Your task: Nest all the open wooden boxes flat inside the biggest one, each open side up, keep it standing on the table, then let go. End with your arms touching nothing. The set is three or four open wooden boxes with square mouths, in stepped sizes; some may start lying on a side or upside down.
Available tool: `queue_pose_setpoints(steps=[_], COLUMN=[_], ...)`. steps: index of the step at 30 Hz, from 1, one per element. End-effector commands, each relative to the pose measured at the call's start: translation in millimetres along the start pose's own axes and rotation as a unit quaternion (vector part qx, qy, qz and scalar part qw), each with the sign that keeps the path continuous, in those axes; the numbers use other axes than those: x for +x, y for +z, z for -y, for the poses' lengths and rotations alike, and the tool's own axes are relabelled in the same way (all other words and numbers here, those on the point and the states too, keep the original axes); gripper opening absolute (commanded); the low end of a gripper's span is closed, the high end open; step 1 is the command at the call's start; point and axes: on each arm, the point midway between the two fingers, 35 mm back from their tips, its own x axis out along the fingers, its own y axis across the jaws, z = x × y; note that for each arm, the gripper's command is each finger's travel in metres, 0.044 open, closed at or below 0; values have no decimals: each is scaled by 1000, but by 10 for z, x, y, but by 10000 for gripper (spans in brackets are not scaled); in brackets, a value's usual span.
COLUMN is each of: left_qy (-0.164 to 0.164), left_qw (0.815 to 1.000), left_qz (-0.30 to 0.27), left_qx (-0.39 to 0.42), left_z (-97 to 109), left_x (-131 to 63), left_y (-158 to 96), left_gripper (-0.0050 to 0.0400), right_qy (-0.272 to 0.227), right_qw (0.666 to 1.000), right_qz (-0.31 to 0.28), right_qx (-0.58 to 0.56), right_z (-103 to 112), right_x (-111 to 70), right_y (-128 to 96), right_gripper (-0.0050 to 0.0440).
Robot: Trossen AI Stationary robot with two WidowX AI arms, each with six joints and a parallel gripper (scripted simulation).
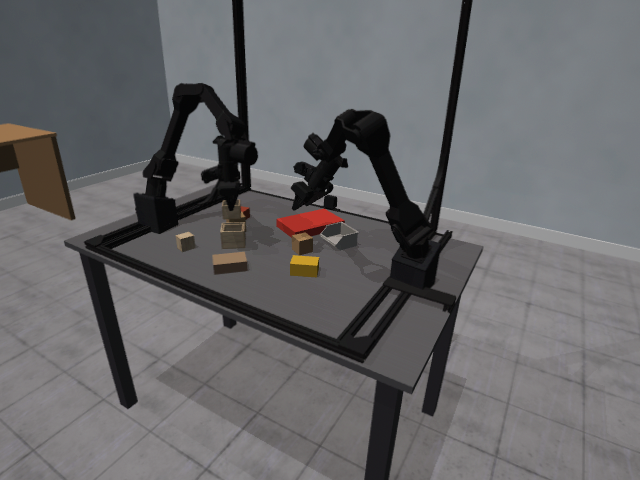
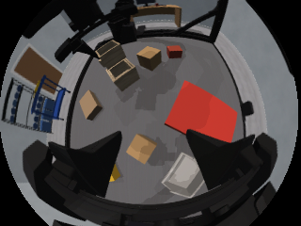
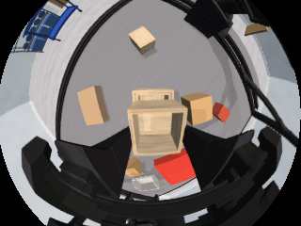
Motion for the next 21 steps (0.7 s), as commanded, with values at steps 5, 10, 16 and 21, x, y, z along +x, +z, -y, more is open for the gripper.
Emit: queue_pose_setpoints(steps=[5,10,16,21], left_qy=[51,69,106,132], left_qw=[995,991,976,960], left_qz=[75,103,161,196], left_qx=[-32,-51,-104,-148], left_z=[179,224,308,346], left_x=[144,161,161,135], left_y=[115,163,226,223], left_gripper=[400,400,400,400], right_qy=[0,0,0,0], right_qw=[1000,1000,1000,1000], right_qz=[1,1,1,1], right_qx=[0,0,0,0], right_z=[1,1,1,1], right_x=[-1,-1,-1,-1], right_y=[0,0,0,0], right_gripper=[0,0,0,0])
